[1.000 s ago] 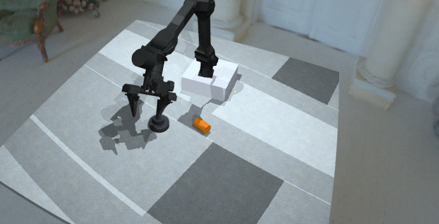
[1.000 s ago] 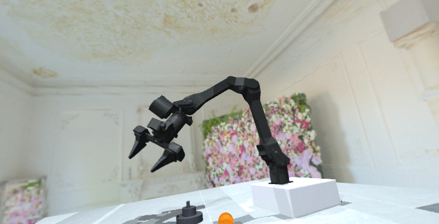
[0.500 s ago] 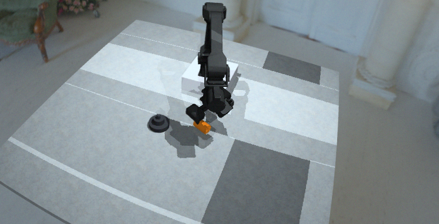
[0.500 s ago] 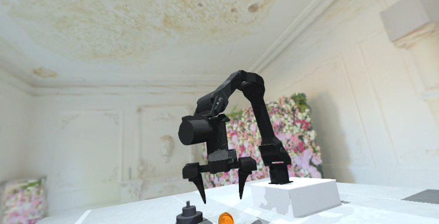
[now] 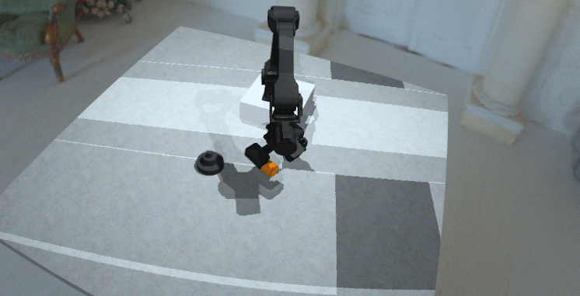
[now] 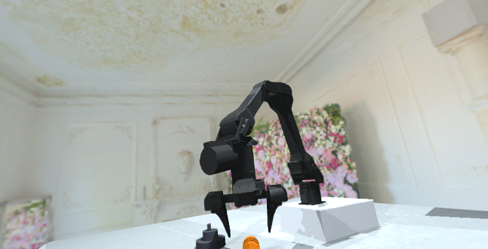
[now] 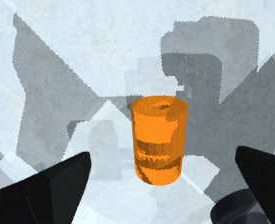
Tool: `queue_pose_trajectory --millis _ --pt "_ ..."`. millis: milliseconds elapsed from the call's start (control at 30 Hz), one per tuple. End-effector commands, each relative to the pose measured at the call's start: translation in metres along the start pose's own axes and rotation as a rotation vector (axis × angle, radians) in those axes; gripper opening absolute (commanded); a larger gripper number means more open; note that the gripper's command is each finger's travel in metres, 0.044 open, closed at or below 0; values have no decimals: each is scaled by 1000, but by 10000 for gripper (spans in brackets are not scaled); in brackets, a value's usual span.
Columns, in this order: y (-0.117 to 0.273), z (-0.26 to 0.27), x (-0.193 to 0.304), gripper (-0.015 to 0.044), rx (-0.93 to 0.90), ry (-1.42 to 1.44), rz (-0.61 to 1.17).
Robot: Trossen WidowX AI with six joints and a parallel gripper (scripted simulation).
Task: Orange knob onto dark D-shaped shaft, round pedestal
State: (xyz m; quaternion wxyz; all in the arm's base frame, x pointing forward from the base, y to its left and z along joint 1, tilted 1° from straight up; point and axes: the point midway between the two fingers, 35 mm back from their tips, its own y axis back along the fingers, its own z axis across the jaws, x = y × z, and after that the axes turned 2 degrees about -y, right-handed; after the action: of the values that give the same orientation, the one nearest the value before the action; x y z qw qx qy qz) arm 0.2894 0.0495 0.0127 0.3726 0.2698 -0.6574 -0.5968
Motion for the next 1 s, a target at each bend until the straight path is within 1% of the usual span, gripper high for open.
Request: queue_pose_trajectory --millis 0,800,967 --pt "-6 0 -1 440 1 -6 4" --pt "-42 1 -6 440 0 -6 5" --pt "-42 1 -6 309 0 -6 5"
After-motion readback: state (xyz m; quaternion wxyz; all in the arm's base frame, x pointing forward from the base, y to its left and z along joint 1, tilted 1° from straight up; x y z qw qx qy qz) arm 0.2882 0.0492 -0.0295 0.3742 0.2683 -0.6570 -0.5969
